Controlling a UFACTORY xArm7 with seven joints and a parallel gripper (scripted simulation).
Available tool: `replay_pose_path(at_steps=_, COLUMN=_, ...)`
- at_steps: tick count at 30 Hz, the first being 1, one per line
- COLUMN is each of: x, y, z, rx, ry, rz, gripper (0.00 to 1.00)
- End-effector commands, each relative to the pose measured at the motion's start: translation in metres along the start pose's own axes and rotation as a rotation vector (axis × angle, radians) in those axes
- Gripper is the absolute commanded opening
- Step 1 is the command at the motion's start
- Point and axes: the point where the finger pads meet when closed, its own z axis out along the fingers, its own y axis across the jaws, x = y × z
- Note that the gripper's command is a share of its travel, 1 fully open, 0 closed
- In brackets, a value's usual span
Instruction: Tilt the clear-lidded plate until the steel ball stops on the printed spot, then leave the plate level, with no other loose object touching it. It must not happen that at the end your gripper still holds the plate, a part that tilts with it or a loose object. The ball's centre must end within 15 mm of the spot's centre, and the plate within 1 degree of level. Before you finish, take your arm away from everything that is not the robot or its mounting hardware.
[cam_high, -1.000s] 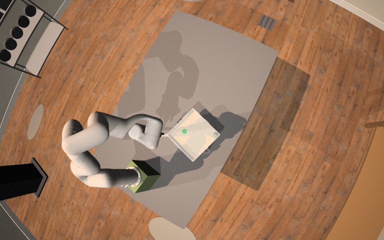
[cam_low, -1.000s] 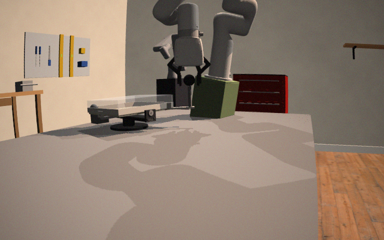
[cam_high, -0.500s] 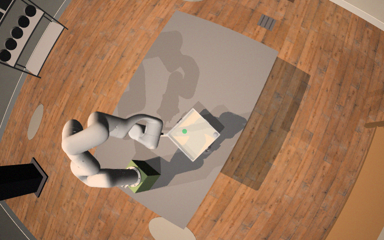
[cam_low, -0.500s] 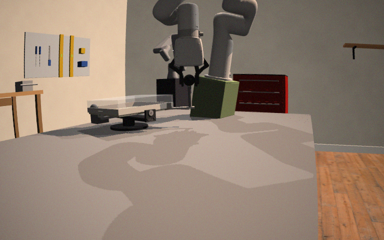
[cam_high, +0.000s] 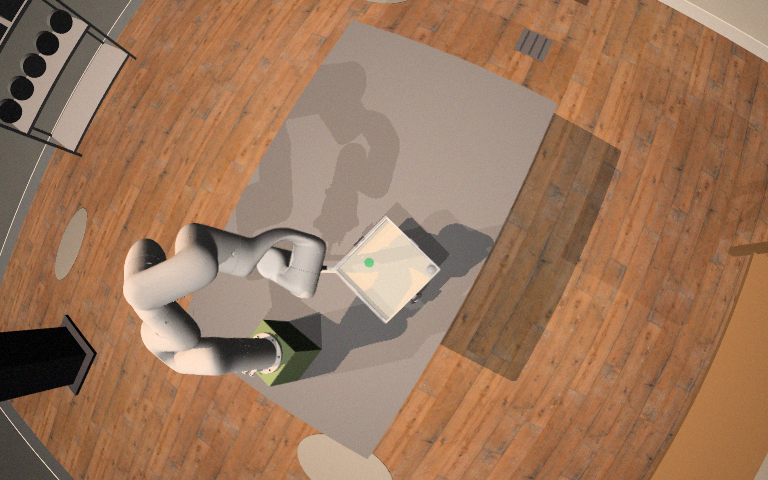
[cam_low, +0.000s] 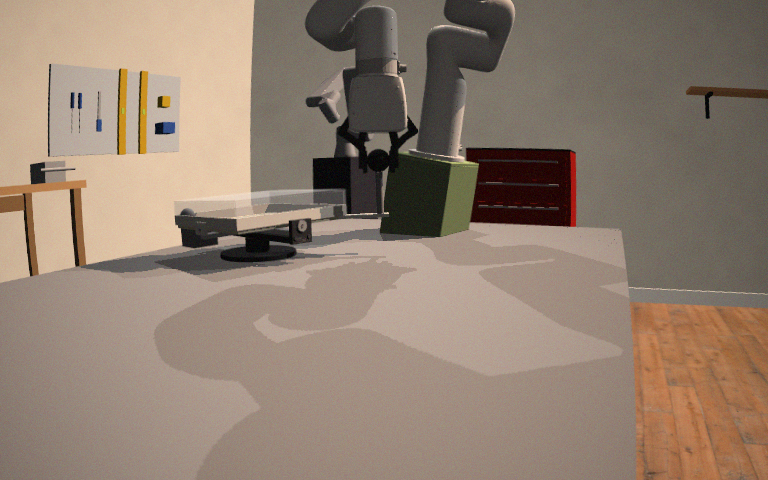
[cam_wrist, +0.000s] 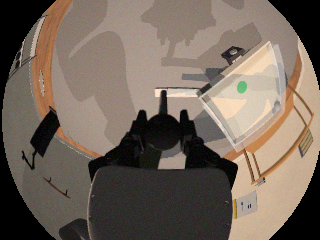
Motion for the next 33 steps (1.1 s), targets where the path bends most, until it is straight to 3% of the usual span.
replay_pose_path(at_steps=1, x=0.0005, y=0.0007, z=-0.0006, rx=-0.001, ry=0.002, rz=0.001, gripper=0.0)
replay_pose_path(at_steps=33, x=-0.0004, y=-0.0009, z=0.003, rx=-0.001, ry=0.002, rz=0.001, gripper=0.0)
